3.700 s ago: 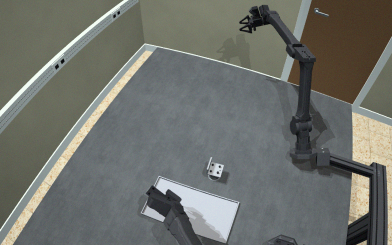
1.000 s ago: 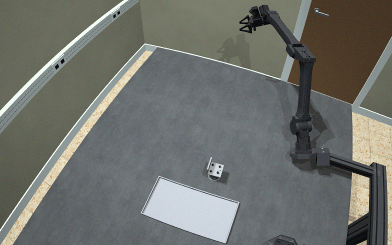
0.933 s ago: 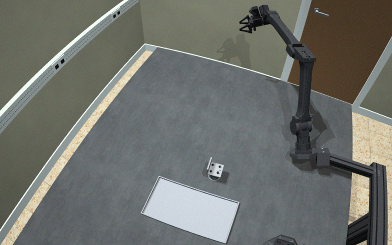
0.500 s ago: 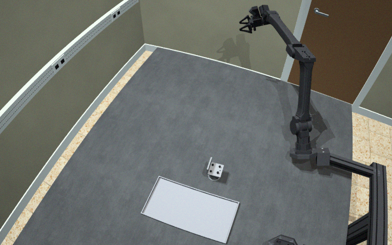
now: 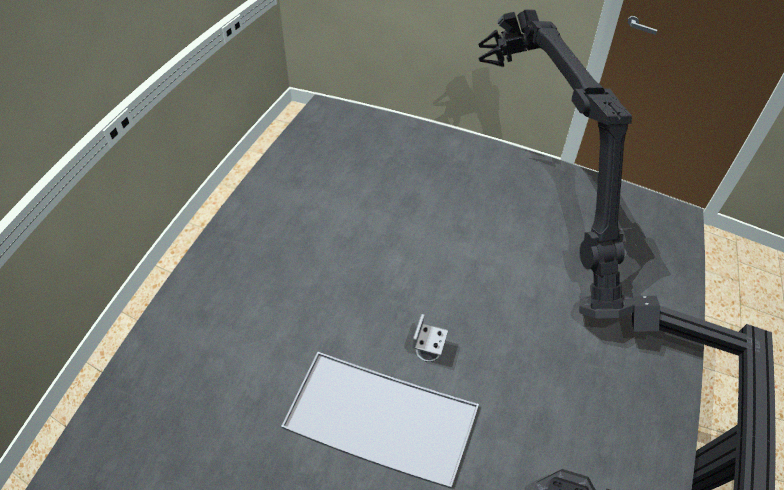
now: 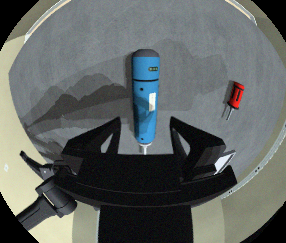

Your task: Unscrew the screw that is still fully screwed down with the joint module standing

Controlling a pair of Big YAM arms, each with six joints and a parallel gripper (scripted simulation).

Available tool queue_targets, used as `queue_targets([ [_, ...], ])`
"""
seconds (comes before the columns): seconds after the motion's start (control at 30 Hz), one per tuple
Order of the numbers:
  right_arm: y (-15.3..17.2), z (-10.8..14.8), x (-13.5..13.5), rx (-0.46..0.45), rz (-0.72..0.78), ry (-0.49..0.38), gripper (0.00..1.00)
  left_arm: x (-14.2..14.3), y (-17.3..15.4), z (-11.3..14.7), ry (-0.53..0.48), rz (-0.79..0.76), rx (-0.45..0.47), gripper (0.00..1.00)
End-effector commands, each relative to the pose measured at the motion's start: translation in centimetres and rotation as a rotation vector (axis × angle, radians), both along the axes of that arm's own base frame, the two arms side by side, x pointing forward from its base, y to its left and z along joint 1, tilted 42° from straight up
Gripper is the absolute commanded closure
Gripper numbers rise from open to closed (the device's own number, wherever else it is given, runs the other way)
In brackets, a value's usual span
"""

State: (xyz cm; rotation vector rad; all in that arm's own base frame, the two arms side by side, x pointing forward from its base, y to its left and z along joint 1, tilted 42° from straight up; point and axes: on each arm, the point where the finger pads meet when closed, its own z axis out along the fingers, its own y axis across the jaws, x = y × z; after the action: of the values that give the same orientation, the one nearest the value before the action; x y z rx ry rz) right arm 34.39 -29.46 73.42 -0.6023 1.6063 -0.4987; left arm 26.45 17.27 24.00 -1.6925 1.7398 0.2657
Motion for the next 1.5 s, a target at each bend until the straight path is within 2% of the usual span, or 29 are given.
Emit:
queue_targets([
  [0.0, 1.1, 1.9, -0.6, -0.04, 0.001, -0.023, 0.0, -0.3, 0.0, -1.0, 0.024, 0.016, -0.019, 0.35],
  [0.03, 1.1, 1.9, -0.6, -0.04, 0.001, -0.023, 0.0, -0.3, 0.0, -1.0, 0.024, 0.016, -0.019, 0.35],
  [0.07, 1.1, 1.9, -0.6, -0.04, 0.001, -0.023, 0.07, -0.3, 0.0, -1.0, 0.024, 0.015, -0.019, 0.35],
  [0.6, 1.1, 1.9, -0.6, -0.04, 0.001, -0.023, 0.07, -0.3, 0.0, -1.0, 0.025, 0.014, -0.018, 0.35],
  [0.63, 1.1, 1.9, -0.6, -0.04, 0.001, -0.023, 0.14, -0.3, 0.0, -1.0, 0.025, 0.014, -0.018, 0.35],
  [1.17, 1.1, 1.9, -0.6, -0.04, 0.001, -0.023, 0.14, -0.3, 0.0, -1.0, 0.025, 0.014, -0.018, 0.35],
  [1.27, 2.8, -0.3, 1.6, -0.027, 0.033, -0.015, 0.14, -0.3, 0.0, -1.0, 0.025, 0.014, -0.018, 0.35],
  [1.3, 2.5, -1.4, 2.7, -0.016, 0.042, -0.005, 0.14, -0.3, 0.0, -1.0, 0.025, 0.014, -0.018, 0.35],
  [1.33, 1.2, -3.6, 4.7, 0.015, 0.05, 0.019, 0.14, -0.3, 0.0, -1.0, 0.025, 0.014, -0.018, 0.35],
  [1.47, 2.2, -6.6, 8.1, 0.026, 0.084, 0.039, 0.14, -0.3, 0.0, -1.0, 0.025, 0.014, -0.018, 0.35],
])
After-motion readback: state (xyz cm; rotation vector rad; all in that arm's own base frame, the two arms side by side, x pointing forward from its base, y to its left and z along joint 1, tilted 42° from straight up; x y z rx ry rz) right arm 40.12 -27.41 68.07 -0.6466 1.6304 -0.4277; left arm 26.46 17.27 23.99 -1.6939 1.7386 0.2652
